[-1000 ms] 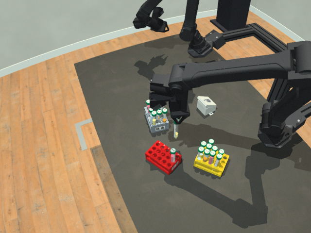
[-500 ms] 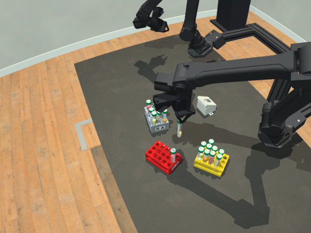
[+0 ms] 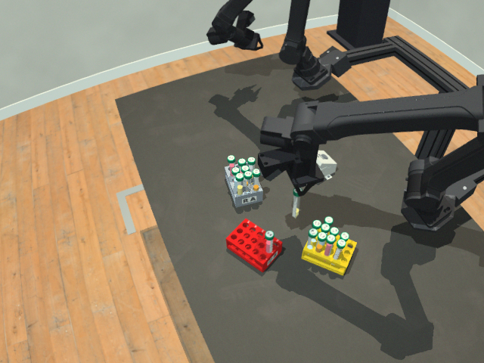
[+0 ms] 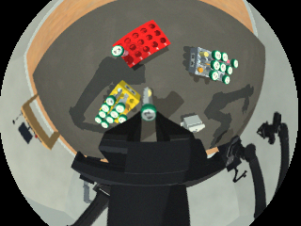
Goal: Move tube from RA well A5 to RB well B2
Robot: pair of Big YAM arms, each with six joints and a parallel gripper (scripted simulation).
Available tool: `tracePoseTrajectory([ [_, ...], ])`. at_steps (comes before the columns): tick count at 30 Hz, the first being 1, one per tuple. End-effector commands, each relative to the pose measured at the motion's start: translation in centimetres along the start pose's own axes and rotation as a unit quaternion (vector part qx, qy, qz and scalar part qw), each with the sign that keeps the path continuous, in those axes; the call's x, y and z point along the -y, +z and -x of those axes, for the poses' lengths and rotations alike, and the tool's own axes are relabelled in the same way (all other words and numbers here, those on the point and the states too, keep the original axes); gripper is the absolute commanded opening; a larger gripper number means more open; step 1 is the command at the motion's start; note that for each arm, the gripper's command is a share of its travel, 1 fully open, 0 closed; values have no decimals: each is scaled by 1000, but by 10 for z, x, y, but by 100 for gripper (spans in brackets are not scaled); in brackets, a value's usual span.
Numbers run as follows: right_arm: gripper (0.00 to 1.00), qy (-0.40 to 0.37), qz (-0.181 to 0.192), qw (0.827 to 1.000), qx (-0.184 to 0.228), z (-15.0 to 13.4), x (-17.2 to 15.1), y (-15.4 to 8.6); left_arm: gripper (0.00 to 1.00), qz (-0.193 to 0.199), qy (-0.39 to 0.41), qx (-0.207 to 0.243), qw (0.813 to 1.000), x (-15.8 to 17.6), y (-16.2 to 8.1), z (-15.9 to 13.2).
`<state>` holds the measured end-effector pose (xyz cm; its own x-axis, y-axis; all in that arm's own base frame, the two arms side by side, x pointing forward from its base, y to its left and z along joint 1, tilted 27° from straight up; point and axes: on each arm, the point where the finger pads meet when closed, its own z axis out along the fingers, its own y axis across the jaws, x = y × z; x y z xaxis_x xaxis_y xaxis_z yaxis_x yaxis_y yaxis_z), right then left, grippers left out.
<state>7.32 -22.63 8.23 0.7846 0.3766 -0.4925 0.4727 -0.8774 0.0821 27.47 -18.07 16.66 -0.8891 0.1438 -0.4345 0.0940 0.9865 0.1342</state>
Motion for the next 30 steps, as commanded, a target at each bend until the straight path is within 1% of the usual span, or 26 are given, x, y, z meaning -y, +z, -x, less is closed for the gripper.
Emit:
tracePoseTrajectory([
  [1, 30, 5, 8, 1000, -1, 2, -7, -5, 0, -3, 1, 5, 1000, -3, -5, -11],
  [30, 30, 5, 8, 1000, -1, 2, -7, -5, 0, -1, 2, 2, 1000, -47, -3, -84],
])
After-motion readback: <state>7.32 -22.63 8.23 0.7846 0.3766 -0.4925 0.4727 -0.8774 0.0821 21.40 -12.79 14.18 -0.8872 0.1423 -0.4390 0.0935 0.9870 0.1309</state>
